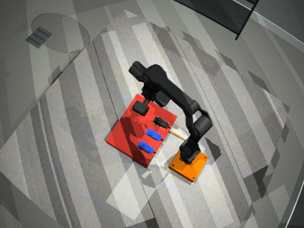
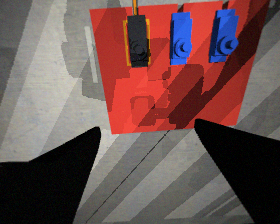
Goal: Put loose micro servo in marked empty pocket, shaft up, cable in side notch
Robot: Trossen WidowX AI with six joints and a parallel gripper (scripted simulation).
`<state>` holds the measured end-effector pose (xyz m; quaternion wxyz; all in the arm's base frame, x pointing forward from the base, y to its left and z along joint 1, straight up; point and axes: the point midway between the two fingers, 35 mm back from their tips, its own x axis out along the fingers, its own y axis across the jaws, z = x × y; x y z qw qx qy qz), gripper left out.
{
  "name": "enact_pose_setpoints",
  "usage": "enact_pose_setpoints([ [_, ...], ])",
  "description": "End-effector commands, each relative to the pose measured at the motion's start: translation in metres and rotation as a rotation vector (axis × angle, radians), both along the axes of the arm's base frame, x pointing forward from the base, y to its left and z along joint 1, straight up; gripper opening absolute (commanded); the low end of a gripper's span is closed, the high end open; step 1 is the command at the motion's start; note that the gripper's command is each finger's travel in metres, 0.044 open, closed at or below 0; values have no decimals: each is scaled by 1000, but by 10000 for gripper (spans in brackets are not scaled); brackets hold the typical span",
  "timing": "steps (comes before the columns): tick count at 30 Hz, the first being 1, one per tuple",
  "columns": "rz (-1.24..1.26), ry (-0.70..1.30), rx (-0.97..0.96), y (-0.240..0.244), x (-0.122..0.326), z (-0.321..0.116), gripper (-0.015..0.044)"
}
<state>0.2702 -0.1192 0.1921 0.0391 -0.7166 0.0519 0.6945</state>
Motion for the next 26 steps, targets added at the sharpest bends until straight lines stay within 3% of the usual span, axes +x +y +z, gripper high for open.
enact_pose_setpoints([
  [1,3,1,0,0,-1,2,440],
  [26,3,1,0,0,-1,2,440],
])
